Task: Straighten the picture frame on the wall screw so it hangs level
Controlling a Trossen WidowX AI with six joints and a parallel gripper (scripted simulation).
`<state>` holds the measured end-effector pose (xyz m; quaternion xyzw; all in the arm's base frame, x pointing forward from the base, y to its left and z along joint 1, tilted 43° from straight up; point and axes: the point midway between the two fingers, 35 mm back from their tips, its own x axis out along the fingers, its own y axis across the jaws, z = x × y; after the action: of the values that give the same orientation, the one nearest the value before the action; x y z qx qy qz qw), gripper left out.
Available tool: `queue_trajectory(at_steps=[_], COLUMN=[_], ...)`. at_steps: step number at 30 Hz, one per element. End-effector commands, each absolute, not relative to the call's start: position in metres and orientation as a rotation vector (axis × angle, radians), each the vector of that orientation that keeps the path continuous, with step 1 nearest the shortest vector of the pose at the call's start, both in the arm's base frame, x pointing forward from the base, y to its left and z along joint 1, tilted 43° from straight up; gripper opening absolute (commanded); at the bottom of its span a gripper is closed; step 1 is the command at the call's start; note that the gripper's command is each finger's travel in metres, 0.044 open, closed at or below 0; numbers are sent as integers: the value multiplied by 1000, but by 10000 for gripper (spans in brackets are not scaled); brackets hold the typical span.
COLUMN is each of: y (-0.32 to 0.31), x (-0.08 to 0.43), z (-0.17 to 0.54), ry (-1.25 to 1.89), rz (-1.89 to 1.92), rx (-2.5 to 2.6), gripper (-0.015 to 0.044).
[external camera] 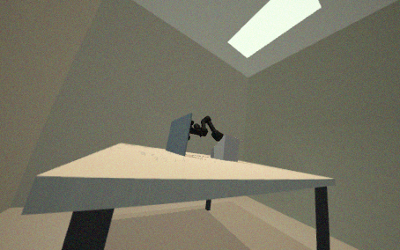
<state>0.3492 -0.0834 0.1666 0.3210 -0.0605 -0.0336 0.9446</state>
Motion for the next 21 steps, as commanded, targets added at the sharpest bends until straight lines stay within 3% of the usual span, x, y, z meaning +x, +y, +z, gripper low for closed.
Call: queue_trajectory(at_steps=[1,21], y=[-83,-78], x=[349,349], z=[167,171], ry=[-122,-122], rz=[-71,-71], rx=[655,656], gripper=[0,0])
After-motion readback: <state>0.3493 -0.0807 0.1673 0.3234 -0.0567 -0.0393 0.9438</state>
